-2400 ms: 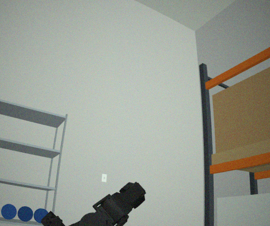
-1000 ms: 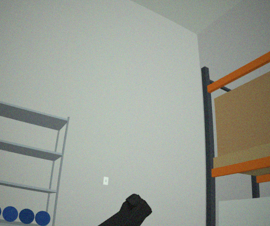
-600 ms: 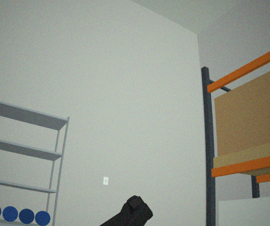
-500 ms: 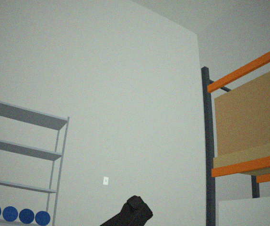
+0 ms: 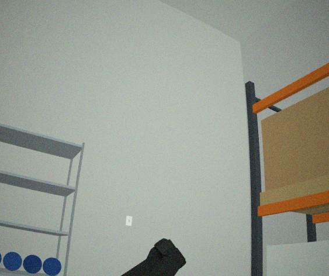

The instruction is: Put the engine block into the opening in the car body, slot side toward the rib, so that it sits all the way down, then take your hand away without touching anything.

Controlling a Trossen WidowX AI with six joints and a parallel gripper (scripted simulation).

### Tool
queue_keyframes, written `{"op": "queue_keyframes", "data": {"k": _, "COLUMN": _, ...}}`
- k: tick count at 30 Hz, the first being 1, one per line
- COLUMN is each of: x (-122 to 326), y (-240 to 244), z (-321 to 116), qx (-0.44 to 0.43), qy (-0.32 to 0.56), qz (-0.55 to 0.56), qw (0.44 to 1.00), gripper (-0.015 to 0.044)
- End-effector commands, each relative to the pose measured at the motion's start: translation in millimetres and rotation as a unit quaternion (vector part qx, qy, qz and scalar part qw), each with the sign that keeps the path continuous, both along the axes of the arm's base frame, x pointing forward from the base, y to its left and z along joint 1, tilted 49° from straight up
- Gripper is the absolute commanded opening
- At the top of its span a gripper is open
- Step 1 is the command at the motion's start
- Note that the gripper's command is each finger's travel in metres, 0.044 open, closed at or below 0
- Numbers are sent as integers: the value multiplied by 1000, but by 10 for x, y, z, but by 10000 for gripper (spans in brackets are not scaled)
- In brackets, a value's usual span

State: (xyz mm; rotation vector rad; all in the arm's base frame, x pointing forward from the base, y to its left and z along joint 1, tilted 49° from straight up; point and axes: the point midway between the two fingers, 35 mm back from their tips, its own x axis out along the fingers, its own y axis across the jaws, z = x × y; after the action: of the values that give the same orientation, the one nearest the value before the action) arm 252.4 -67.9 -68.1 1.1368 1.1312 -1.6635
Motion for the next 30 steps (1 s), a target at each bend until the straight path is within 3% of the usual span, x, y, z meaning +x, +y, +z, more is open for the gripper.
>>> {"op": "queue_keyframes", "data": {"k": 1, "x": 11, "y": 30, "z": -9, "qx": 5, "qy": -1, "qz": 1, "qw": 1000, "gripper": 0}}
{"op": "queue_keyframes", "data": {"k": 21, "x": 11, "y": 30, "z": -9, "qx": 5, "qy": -1, "qz": 1, "qw": 1000, "gripper": 0}}
{"op": "queue_keyframes", "data": {"k": 30, "x": 0, "y": 1, "z": -2, "qx": 0, "qy": 0, "qz": 0, "qw": 1000, "gripper": 236}}
